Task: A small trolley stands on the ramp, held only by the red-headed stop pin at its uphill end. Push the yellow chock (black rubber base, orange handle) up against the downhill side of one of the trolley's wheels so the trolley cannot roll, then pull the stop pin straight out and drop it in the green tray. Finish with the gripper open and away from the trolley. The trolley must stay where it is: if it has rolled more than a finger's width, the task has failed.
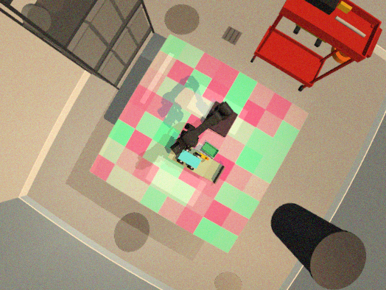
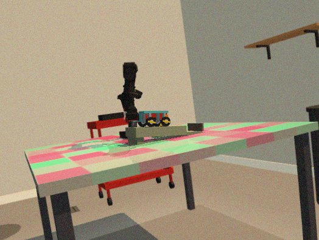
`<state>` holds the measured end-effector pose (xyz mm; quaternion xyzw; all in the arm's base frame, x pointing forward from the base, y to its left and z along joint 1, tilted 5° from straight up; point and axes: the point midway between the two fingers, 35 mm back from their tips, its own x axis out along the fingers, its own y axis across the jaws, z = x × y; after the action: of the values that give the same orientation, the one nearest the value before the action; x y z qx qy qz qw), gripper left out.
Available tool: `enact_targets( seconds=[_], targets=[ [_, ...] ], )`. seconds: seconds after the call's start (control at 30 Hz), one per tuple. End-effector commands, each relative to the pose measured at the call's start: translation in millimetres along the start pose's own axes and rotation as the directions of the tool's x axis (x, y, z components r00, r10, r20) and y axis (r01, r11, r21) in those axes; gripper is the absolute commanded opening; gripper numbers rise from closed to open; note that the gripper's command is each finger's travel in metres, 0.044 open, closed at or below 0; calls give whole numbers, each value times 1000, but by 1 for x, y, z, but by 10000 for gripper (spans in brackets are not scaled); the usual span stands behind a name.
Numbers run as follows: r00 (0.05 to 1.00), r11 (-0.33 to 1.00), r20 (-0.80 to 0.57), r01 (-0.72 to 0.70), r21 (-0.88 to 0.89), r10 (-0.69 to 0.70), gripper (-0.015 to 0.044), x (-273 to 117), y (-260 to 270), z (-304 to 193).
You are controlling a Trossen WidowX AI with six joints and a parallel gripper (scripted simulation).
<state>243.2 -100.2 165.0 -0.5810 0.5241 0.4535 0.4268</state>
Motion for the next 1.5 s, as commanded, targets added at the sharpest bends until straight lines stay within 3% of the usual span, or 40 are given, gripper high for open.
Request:
enact_targets(
  seconds=[0.0,1.47],
  targets=[
    [1000,1000,0,4,-2,-4,0,-3,0,16],
    [1000,1000,13,5,-2,-5,0,-23,1,181]
  ],
)
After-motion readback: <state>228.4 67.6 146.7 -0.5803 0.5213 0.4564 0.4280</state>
